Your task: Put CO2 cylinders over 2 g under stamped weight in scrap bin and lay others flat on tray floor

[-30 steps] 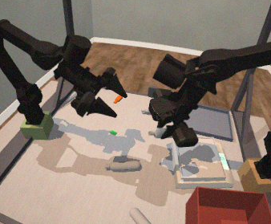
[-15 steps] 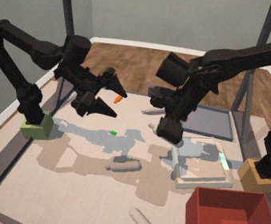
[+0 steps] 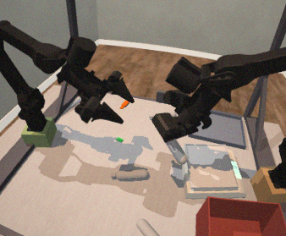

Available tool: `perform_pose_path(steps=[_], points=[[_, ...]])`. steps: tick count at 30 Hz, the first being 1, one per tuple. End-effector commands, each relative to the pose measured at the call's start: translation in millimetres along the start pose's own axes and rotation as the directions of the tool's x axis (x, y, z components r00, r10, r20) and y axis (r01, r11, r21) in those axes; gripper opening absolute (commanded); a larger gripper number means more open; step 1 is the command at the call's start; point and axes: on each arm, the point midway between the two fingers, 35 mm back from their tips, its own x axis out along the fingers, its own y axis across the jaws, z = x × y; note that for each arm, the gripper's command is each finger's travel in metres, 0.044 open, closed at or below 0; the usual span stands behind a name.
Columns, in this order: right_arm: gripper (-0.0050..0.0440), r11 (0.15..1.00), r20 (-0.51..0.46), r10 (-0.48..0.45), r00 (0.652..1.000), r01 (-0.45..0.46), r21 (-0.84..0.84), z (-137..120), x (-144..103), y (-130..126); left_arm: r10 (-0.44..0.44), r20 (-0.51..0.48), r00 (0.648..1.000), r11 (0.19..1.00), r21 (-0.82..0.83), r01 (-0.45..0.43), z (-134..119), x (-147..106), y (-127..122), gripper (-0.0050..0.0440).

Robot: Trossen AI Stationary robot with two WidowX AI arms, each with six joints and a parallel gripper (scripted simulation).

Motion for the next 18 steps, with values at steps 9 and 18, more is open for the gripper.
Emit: perform_pose_path(steps=[9,18], points=[[0.044,1.0,-0.015,-0.001,1.0,0.001,-0.001,-5,-2,0,0.019,0.05,0.999,0.838,0.545,-0.043,2,-7,4,-0.005],[0.044,1.0,-0.015,-0.001,1.0,0.001,-0.001,-5,-2,0,-0.001,0.034,0.999,0.696,0.717,-0.024,-3,1,3,-0.005]])
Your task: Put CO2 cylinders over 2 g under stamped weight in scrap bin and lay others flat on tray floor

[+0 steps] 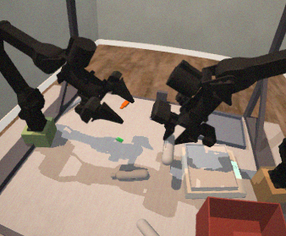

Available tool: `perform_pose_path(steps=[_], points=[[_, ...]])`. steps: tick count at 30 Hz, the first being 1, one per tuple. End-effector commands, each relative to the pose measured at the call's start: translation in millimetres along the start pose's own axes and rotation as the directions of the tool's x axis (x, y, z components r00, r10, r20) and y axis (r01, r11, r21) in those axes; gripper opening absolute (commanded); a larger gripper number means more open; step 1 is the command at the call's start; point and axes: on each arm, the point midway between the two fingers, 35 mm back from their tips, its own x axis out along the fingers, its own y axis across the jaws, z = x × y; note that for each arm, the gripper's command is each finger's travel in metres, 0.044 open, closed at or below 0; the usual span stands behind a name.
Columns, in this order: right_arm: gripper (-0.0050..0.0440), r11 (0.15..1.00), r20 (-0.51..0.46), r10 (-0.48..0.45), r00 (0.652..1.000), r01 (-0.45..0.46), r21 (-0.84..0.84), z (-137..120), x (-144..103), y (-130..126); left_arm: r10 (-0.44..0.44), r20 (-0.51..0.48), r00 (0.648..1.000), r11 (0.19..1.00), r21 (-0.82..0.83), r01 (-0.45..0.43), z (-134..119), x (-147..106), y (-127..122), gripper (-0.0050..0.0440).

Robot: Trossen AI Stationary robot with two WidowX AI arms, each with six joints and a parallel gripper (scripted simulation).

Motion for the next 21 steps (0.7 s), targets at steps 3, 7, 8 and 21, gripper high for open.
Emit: perform_pose_path(steps=[3,7,8,21], points=[[0.044,1.0,-0.015,-0.001,1.0,0.001,-0.001,-5.1,-1.6,0.2,0.006,0.007,1.0,0.995,0.104,-0.006,-4.6,-1.0,2.6,-0.005],[0.044,1.0,-0.015,-0.001,1.0,0.001,-0.001,-5.1,-1.6,0.2,0.02,0.006,1.0,0.994,0.106,-0.021,-4.4,-5.3,5.1,-0.005],[0.044,1.0,-0.015,-0.001,1.0,0.001,-0.001,-5.1,-1.6,0.2,0.022,0.006,1.0,0.994,0.107,-0.023,-4.0,-5.7,5.8,-0.005],[0.044,1.0,-0.021,-0.001,1.0,0.001,-0.003,-11.1,3.5,0.6,0.025,0.006,1.0,0.994,0.103,-0.025,-3.7,-6.2,6.7,-0.005]])
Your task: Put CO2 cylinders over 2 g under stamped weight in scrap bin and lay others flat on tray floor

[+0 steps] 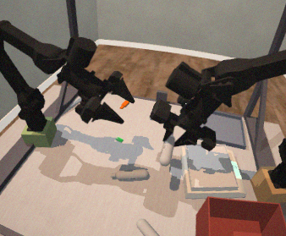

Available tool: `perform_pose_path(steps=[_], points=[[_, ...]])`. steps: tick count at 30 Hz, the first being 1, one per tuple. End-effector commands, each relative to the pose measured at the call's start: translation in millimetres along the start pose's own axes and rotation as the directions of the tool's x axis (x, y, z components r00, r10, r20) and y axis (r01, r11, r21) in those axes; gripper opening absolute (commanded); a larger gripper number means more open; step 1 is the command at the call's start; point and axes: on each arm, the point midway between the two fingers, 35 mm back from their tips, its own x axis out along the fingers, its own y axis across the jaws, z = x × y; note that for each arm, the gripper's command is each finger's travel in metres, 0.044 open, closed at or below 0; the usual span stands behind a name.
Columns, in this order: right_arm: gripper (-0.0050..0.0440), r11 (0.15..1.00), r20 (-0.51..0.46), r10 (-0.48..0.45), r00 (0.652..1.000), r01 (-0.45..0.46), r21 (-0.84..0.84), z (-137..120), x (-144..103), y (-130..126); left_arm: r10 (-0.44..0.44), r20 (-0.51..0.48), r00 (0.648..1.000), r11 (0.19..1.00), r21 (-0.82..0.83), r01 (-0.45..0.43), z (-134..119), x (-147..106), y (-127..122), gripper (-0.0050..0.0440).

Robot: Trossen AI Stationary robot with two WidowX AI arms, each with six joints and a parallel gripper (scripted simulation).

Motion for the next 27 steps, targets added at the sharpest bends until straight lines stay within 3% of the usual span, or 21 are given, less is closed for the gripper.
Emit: perform_pose_path(steps=[1,7,13,27], points=[[0.044,1.0,-0.02,-0.002,1.0,0.002,-0.002,-12,6,1,0.032,0.0,1.0,0.999,0.002,-0.032,0,-8,7,-0.005],[0.044,1.0,-0.021,-0.001,1.0,0.001,-0.001,-22,33,1,0.032,0.0,1.0,0.999,0.002,-0.032,0,-8,7,-0.005],[0.044,1.0,-0.022,-0.002,1.0,0.002,-0.002,-26,44,1,0.032,0.0,1.0,0.999,0.002,-0.032,0,-8,7,-0.005],[0.044,1.0,-0.024,-0.001,1.0,0.001,-0.002,-28,44,1,0.032,0.0,1.0,0.999,0.002,-0.032,0,-8,7,-0.005]])
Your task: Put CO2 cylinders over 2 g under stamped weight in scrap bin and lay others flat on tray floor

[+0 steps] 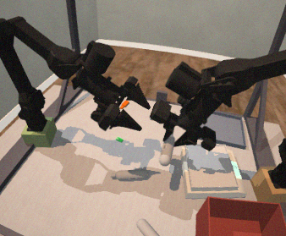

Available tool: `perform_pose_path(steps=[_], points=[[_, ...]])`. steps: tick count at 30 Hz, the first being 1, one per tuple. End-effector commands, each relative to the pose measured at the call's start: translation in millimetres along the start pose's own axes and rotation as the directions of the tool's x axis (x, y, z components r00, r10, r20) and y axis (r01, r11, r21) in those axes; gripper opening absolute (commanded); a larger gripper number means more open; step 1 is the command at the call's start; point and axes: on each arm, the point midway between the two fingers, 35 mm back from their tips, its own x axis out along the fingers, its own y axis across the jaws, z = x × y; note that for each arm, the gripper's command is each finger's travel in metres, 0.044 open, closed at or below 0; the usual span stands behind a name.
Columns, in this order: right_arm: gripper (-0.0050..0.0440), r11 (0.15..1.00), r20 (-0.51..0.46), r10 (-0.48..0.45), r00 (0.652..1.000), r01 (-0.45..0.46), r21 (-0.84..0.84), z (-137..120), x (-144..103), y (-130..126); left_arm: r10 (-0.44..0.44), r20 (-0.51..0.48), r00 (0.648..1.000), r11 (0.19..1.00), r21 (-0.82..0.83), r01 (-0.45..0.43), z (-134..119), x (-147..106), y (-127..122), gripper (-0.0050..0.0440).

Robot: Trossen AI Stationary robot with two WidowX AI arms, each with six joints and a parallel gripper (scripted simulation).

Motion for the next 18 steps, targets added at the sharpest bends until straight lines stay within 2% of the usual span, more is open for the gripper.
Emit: perform_pose_path(steps=[1,8,11,15,17,18], points=[[0.044,1.0,-0.021,-0.001,1.0,0.001,0.0,-8,-3,0,0.032,0.0,0.999,0.999,0.002,-0.032,0,-8,7,-0.005],[0.044,0.998,-0.03,-0.007,1.0,0.009,0.064,-10,-8,-3,0.018,-0.016,1.0,0.998,-0.058,-0.019,1,-7,9,-0.005],[0.044,0.98,-0.049,-0.019,0.999,0.029,0.197,-12,-14,-8,-0.009,-0.042,0.999,0.984,-0.181,0.001,2,-7,9,-0.005],[0.044,0.914,-0.092,-0.043,0.995,0.076,0.399,-21,-25,-16,-0.061,-0.08,0.995,0.925,-0.38,0.026,3,-7,9,-0.005],[0.044,0.914,-0.092,-0.043,0.995,0.076,0.399,-21,-25,-16,-0.061,-0.08,0.995,0.925,-0.38,0.026,3,-7,9,-0.005],[0.044,0.888,-0.101,-0.048,0.994,0.089,0.451,-23,-27,-18,-0.073,-0.086,0.994,0.906,-0.422,0.03,3,-7,9,-0.005]])
